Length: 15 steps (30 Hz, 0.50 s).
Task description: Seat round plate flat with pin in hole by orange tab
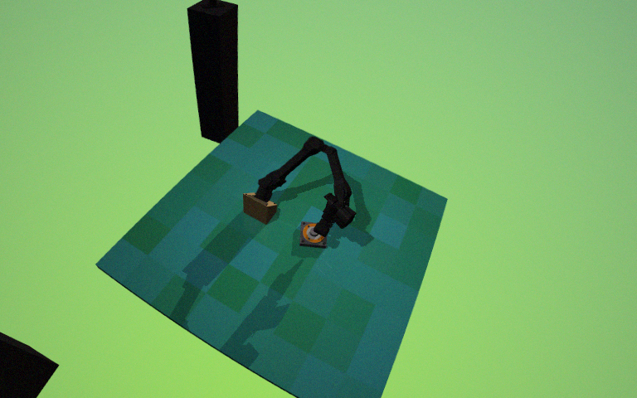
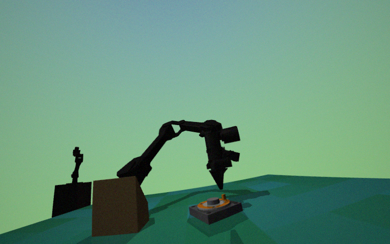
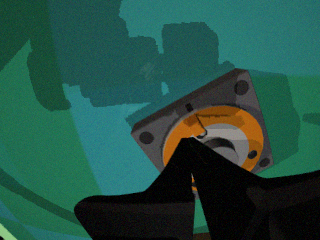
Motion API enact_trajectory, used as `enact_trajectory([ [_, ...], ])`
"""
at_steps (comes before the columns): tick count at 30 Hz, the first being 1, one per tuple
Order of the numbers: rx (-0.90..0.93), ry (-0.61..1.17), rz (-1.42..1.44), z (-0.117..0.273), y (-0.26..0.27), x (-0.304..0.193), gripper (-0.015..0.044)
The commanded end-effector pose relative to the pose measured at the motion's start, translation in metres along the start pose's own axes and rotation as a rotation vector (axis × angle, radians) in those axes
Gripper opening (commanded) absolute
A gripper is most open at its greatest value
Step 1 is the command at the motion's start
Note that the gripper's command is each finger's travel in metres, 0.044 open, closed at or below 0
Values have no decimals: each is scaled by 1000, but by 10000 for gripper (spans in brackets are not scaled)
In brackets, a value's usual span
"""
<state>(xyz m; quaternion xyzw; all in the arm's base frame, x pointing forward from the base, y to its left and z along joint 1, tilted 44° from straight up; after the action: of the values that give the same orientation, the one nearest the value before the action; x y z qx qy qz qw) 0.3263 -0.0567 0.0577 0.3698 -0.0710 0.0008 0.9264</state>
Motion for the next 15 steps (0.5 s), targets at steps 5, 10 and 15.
enact_trajectory([
  [5, -5, -11, 1, 19, -1, 1, 0],
  [10, -5, -11, 1, 19, -1, 1, 0],
  [15, -5, -11, 1, 19, -1, 1, 0],
])
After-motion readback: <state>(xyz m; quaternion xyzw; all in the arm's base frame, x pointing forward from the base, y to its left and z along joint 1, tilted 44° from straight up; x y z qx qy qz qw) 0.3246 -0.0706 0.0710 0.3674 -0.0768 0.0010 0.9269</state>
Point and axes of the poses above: the point midway between the two fingers, 35 mm back from their tips, its own z axis back along the fingers, its own y axis across the jaws, x = y × z, the point moved 3 cm from there along z, back along the fingers, and after that the axes turned 10 degrees about z, right-handed, at the moved point
